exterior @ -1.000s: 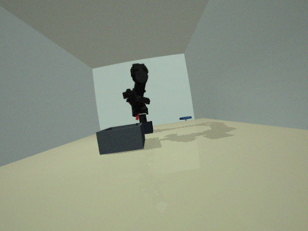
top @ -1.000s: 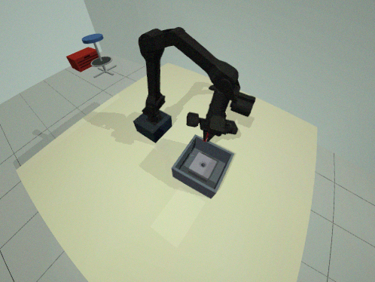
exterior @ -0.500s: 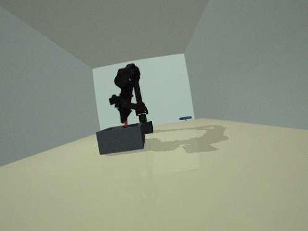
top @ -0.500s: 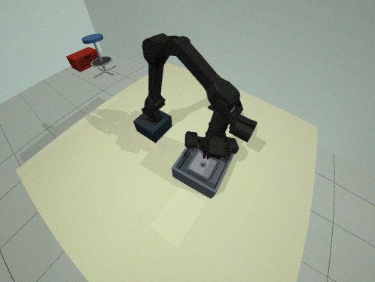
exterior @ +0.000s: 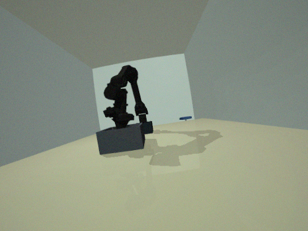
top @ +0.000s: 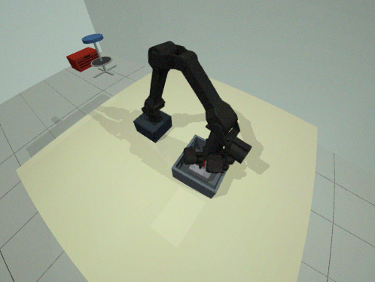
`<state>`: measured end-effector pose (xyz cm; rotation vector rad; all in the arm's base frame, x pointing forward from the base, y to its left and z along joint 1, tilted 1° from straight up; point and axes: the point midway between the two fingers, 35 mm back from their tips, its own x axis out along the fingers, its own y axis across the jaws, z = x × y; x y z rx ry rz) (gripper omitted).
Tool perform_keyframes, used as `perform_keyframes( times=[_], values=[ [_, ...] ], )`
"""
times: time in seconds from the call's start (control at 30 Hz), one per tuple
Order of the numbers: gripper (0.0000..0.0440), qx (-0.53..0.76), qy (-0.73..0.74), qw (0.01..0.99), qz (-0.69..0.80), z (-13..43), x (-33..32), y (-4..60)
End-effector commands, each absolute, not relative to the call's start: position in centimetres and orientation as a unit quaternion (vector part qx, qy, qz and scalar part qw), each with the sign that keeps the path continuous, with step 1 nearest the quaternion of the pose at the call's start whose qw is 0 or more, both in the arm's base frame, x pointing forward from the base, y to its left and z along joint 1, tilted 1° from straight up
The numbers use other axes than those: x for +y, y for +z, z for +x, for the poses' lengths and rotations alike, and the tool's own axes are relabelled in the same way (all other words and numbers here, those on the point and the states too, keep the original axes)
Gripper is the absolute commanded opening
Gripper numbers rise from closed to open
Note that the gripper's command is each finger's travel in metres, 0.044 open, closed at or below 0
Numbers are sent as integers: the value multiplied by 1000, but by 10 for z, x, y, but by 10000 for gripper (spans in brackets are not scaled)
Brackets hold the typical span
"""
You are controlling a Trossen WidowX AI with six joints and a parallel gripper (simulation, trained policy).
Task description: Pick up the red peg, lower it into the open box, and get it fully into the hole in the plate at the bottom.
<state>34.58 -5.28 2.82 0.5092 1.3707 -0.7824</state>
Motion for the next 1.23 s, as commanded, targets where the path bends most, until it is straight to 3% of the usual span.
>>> perform_keyframes(
  times=[0.0, 0.07, 0.4, 0.7, 1.2],
  values=[
    [146, 614, -333, 680, 224, 353, -55, 29],
    [174, 617, -326, 680, 225, 357, -55, 31],
    [435, 630, -295, 670, 260, 390, -51, 43],
    [440, 606, -244, 699, 292, 432, -38, 61],
    [440, 605, -243, 700, 292, 433, -38, 61]
  ],
)
